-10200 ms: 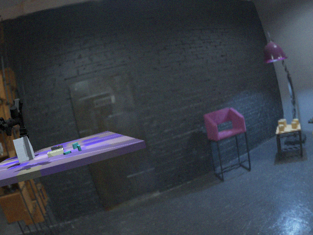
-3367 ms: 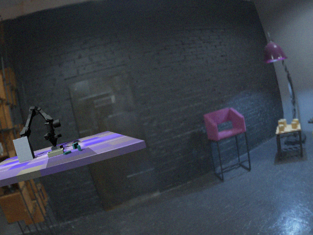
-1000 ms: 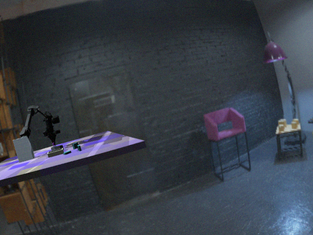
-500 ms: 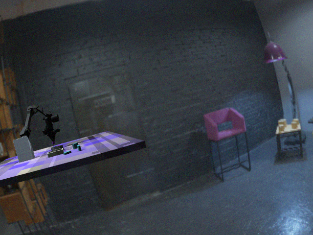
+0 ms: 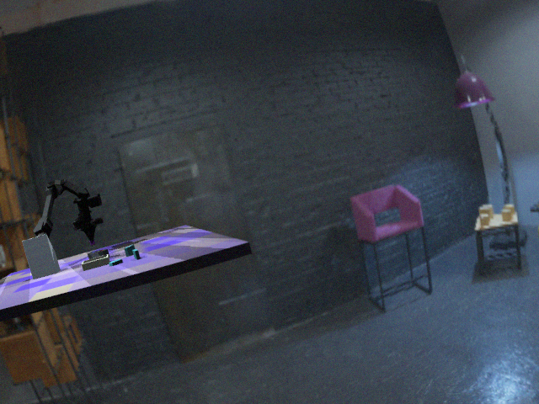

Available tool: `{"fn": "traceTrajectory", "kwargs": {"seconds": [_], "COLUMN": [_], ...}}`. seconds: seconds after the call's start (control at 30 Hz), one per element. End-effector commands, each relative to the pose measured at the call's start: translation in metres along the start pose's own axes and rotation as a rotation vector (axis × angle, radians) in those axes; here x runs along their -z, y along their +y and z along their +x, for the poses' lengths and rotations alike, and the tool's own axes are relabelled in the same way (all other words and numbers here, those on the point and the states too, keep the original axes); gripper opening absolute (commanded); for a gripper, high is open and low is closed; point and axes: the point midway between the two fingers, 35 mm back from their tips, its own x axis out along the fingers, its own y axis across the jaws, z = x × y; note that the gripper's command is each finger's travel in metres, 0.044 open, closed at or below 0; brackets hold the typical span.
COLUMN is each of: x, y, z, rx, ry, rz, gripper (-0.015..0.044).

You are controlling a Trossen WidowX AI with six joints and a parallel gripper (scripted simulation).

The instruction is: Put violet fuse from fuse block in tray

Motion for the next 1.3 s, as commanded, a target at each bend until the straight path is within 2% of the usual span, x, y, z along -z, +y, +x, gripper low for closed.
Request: {"fn": "traceTrajectory", "kwargs": {"seconds": [0.0, 0.6, 1.27], "x": [-0.008, -0.065, -0.157], "y": [0.017, 0.092, 0.151], "z": [-0.003, -0.012, -0.008], "rx": [-0.010, -0.027, -0.018], "ry": [-0.008, -0.023, -0.017], "rz": [0.003, 0.005, -0.001], "gripper": [0.0000, 0.0000, 0.0000]}}
